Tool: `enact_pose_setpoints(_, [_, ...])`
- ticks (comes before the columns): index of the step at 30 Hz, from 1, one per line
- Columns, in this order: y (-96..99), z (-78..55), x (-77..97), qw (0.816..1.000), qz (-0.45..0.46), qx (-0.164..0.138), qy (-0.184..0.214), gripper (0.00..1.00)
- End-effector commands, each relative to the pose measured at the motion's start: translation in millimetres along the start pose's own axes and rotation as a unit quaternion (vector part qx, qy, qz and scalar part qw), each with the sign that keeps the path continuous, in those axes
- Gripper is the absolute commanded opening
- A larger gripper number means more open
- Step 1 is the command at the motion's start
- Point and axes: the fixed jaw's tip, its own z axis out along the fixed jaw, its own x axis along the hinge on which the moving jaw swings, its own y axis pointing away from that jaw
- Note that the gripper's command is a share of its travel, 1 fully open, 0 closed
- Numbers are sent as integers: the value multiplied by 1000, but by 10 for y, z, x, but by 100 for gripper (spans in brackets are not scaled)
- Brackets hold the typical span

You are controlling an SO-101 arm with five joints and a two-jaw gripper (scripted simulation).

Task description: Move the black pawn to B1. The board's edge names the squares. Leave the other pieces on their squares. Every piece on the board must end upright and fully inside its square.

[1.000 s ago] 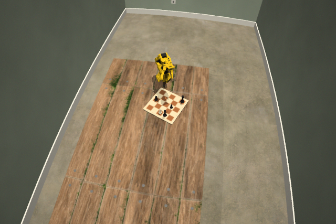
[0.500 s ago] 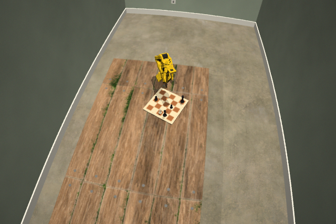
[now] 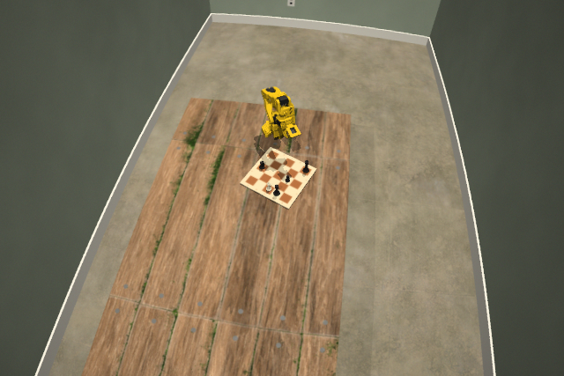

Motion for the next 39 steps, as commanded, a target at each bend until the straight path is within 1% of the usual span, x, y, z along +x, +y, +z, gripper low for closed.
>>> enact_pose_setpoints(1, [11,-4,8,1000,-8,-2,6,0])
enact_pose_setpoints(34, [25,28,68,1000,-13,-3,7,0])
enact_pose_setpoints(39, [25,63,77,1000,-13,-3,7,0])
